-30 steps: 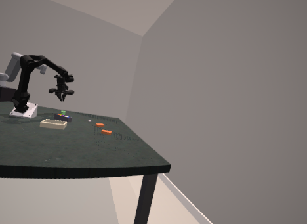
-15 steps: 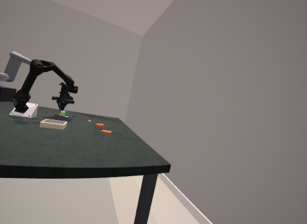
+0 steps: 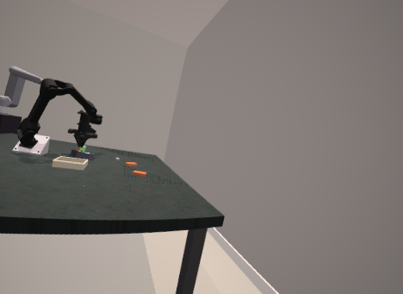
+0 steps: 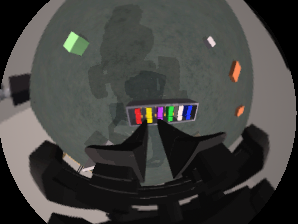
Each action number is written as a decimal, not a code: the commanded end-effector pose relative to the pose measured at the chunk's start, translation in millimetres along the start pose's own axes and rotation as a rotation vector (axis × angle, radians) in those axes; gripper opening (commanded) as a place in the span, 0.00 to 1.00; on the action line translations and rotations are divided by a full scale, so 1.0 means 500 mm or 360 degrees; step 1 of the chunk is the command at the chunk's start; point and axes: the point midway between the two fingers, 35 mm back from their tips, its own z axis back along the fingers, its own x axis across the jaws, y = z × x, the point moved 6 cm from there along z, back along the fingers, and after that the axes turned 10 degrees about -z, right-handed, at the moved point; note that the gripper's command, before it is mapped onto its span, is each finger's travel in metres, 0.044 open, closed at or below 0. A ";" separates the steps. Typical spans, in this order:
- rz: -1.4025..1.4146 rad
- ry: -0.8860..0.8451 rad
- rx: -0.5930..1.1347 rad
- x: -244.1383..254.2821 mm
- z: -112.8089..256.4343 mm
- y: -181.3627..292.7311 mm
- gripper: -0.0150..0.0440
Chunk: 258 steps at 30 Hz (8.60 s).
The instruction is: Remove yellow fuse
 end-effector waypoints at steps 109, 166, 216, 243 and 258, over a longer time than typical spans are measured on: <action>0.0011 0.0002 0.0012 0.006 -0.005 0.000 0.25; 0.0026 -0.0022 -0.0016 -0.106 0.075 0.046 0.25; 0.0014 0.0020 0.0029 -0.355 0.008 0.305 0.25; 0.0015 0.0018 0.0029 -0.353 0.074 0.304 0.81; 0.0017 0.0022 0.0027 -0.353 0.073 0.305 0.81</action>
